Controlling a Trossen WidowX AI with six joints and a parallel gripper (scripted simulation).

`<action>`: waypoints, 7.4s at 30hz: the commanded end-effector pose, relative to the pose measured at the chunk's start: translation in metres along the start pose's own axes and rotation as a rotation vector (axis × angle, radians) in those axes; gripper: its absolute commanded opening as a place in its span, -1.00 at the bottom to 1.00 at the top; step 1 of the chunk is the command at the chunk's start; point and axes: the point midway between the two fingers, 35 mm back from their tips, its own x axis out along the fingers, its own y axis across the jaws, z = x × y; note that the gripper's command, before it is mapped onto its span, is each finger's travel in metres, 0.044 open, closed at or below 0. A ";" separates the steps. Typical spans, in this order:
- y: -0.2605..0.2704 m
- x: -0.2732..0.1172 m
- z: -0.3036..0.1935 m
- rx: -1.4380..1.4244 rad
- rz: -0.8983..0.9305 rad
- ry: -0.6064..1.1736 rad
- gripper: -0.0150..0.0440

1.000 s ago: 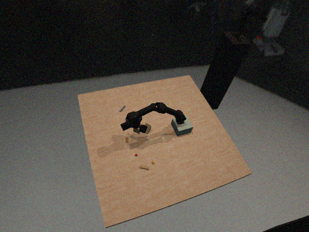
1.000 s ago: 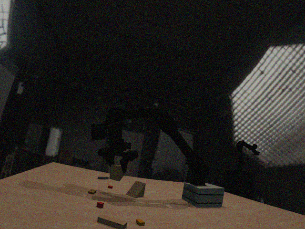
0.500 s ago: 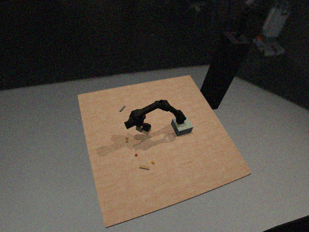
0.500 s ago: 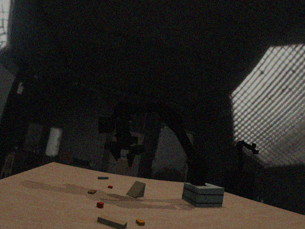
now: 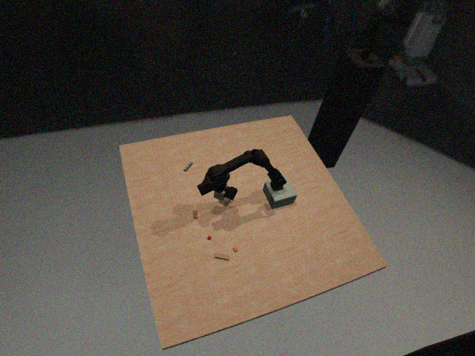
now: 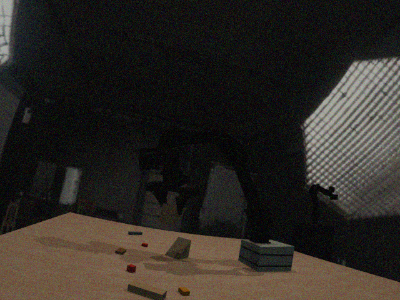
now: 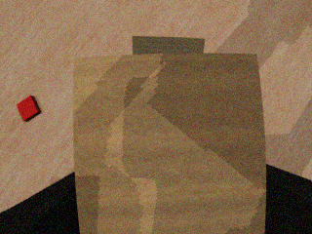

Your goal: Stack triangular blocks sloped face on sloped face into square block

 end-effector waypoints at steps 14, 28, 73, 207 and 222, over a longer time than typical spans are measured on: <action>-0.004 0.073 0.004 0.054 -0.030 -0.039 -0.49; -0.006 0.103 0.005 0.055 -0.030 -0.040 -0.49; -0.007 0.103 0.005 0.054 -0.017 -0.043 -0.49; -0.006 0.018 0.001 0.055 -0.019 -0.036 1.00; -0.005 0.025 0.000 0.049 -0.013 -0.035 1.00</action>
